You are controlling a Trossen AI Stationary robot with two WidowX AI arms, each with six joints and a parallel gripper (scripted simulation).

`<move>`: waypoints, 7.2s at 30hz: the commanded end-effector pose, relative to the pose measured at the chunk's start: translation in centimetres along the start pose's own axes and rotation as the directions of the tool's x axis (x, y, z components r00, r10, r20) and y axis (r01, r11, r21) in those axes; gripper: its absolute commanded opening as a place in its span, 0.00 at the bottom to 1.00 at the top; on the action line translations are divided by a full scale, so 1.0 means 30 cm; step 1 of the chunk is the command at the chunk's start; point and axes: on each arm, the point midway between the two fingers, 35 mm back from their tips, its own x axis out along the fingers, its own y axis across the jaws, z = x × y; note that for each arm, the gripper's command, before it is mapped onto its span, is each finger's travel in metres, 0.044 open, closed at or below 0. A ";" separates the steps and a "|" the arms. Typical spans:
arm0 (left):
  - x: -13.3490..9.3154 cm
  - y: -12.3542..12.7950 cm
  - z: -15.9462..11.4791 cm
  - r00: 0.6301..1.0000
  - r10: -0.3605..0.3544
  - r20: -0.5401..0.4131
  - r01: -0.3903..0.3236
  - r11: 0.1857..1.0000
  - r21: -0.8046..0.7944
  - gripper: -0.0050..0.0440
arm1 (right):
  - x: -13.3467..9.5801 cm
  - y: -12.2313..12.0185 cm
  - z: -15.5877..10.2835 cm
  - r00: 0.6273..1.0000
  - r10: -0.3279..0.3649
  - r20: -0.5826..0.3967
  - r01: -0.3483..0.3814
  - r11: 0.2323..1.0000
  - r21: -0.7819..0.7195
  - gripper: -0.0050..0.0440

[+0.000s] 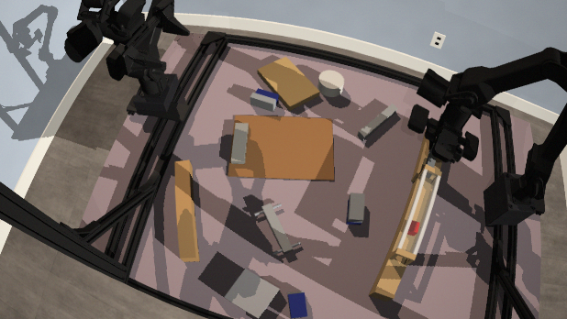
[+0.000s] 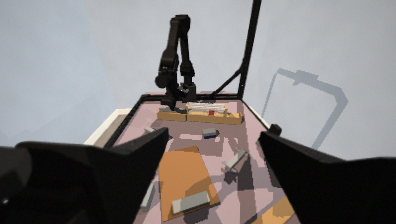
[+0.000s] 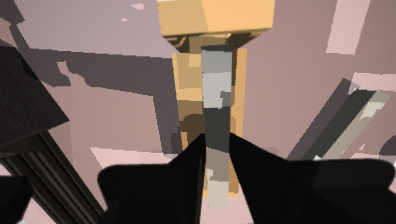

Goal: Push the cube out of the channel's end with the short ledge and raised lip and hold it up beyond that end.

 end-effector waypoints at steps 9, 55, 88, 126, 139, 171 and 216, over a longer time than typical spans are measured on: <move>0.000 -0.001 0.001 1.000 0.000 0.001 0.000 1.000 -0.002 0.92 | 0.006 0.010 0.017 1.000 0.008 0.017 -0.008 1.000 -0.008 0.18; 0.000 -0.001 0.001 1.000 0.000 0.001 0.000 1.000 -0.002 0.92 | 0.006 0.011 0.046 1.000 0.008 0.017 -0.008 1.000 -0.008 0.18; 0.000 -0.001 0.001 1.000 0.000 0.001 0.000 1.000 -0.002 0.92 | -0.002 -0.003 0.101 1.000 -0.002 0.006 0.002 1.000 -0.005 0.51; 0.000 -0.001 0.001 1.000 0.000 0.001 0.000 1.000 -0.002 0.92 | -0.265 0.002 0.093 1.000 0.008 0.017 -0.007 1.000 -0.012 0.51; 0.000 -0.001 0.001 1.000 0.000 0.001 0.000 1.000 -0.002 0.92 | -0.066 -0.008 -0.125 1.000 0.009 0.016 -0.009 1.000 -0.008 0.10; 0.000 -0.001 0.001 1.000 0.000 0.001 0.000 1.000 -0.002 0.92 | -0.005 0.009 -0.098 1.000 0.008 0.017 -0.008 1.000 -0.008 0.10; 0.000 -0.001 0.001 1.000 0.000 0.001 0.000 1.000 -0.002 0.92 | -0.066 0.005 0.094 1.000 0.008 0.017 -0.008 1.000 -0.008 0.10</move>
